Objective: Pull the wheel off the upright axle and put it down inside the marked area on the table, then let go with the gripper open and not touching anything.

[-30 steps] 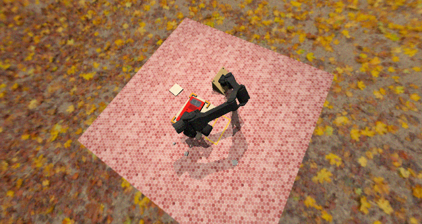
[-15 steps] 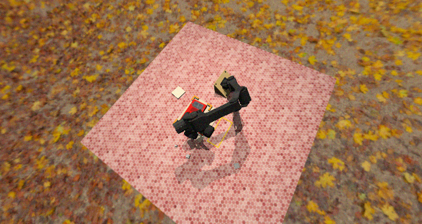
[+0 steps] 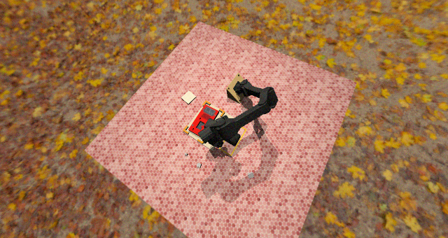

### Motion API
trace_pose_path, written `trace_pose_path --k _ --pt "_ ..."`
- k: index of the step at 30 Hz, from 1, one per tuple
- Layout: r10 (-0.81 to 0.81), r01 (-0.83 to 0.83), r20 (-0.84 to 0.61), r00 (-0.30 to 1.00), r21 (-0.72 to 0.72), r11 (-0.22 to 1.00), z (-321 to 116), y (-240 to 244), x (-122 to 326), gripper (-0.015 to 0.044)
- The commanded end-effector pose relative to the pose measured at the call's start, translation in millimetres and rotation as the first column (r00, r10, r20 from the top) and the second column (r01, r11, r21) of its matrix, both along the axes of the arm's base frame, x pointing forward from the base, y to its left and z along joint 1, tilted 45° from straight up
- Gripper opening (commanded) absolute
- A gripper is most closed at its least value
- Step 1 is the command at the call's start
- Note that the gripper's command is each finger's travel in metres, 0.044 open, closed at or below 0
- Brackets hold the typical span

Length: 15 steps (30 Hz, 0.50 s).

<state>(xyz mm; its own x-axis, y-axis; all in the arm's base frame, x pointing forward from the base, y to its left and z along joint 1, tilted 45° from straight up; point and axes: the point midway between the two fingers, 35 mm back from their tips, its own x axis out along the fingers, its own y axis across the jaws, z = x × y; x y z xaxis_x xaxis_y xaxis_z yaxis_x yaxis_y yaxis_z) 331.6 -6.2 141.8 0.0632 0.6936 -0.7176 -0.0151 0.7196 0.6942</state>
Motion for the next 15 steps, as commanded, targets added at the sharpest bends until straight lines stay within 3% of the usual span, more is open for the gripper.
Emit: trace_pose_path --k 1,15 --pt "-0.001 0.001 -0.009 1.0 0.007 1.0 10.4 12.9 -13.8 0.0" --pt "0.001 -0.001 -0.009 1.0 0.008 1.0 21.5 33.9 -34.2 0.0"
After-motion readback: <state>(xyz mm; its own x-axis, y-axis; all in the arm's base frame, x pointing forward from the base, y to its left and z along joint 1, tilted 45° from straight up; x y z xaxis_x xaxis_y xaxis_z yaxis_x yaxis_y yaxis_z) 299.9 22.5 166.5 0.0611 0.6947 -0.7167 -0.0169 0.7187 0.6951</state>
